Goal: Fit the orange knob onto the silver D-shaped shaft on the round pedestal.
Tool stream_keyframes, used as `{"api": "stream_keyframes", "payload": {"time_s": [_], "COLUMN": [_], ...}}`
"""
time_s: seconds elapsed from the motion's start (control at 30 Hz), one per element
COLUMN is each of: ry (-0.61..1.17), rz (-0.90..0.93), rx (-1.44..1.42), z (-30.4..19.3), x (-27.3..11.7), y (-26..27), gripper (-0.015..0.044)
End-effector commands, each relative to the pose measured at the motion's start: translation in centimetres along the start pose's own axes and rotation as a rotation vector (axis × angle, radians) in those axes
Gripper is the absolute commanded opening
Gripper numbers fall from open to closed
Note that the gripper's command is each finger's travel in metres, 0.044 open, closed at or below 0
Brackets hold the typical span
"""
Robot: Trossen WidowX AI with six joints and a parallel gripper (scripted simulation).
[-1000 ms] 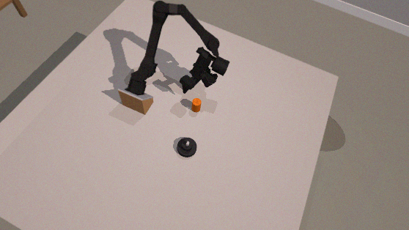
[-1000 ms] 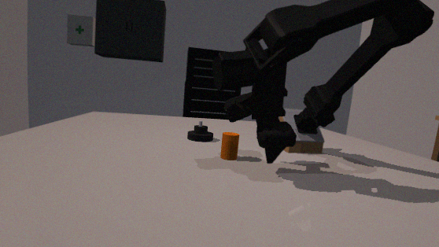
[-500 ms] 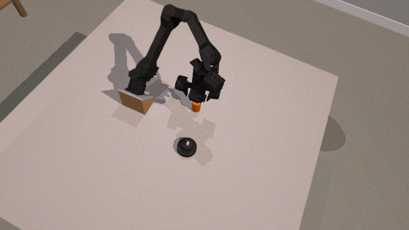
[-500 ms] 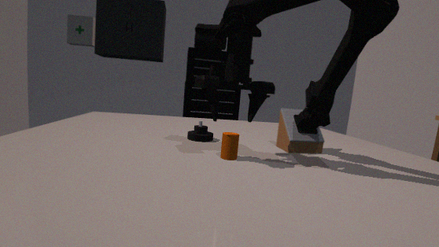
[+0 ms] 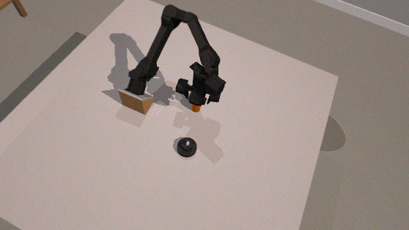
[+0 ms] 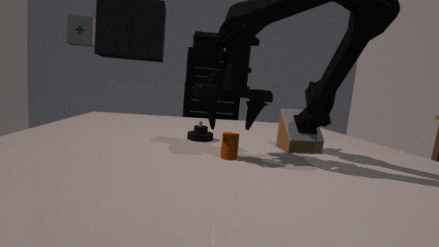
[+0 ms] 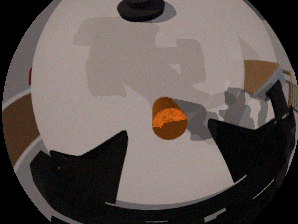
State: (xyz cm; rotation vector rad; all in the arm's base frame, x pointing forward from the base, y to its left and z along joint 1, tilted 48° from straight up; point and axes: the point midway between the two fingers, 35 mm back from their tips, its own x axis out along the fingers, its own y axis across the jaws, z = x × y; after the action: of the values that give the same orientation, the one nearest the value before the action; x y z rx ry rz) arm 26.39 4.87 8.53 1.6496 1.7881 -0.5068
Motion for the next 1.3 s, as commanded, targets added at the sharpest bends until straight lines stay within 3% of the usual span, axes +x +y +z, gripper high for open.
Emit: {"api": "stream_keyframes", "payload": {"time_s": [0.0, 1.2, 1.27], "ry": [0.005, 0.01, 0.01], "rz": [-0.003, -0.002, -0.002], "rx": [0.009, 0.008, 0.008], "z": [0.0, -0.2, -0.2], "x": [0.7, 6.2, 6.2], "y": [-0.1, -0.2, -0.2], "gripper": [0.044, 0.044, 0.0387]}}
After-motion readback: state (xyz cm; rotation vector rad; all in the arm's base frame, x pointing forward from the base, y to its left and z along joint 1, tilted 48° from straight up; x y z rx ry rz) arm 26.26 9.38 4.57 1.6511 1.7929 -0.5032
